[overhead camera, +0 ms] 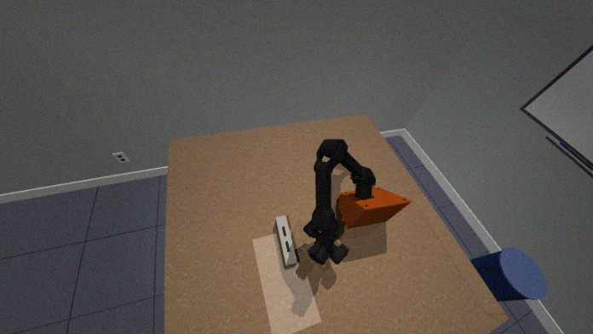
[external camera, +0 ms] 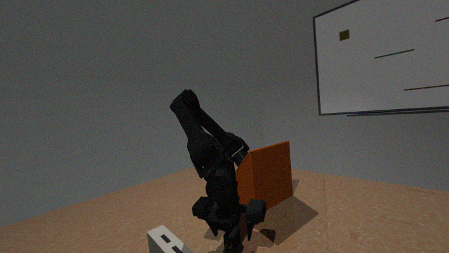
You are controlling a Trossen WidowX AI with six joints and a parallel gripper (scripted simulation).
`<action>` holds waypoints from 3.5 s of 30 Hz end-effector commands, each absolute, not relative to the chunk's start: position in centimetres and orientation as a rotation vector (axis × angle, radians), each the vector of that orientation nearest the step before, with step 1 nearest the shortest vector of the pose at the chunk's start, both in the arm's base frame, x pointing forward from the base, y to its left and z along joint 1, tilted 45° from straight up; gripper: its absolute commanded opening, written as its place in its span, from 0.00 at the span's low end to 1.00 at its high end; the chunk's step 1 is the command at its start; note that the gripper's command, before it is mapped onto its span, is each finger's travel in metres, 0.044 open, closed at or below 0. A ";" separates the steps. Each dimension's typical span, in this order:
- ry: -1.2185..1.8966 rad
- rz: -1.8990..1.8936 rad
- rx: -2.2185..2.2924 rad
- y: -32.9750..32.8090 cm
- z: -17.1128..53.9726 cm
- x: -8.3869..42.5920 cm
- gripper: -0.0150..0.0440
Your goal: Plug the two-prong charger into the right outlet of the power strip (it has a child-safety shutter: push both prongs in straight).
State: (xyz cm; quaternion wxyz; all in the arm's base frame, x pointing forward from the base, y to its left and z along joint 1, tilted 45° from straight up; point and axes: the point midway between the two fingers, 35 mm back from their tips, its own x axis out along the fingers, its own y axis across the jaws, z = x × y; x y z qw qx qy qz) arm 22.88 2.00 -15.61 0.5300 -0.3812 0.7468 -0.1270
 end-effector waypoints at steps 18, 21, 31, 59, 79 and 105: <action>1.785 -0.305 -0.911 1.1 -16.4 22.7 0.56; 1.785 -0.305 -0.911 1.1 -16.4 22.7 0.45; 1.784 -0.303 -0.912 1.7 -15.9 22.8 0.25; 1.742 -0.405 -0.804 2.3 -11.7 23.6 0.25; 1.669 -0.575 -0.635 -1.7 -10.8 24.4 0.25; 1.617 -0.682 -0.537 -4.4 -10.1 26.0 0.25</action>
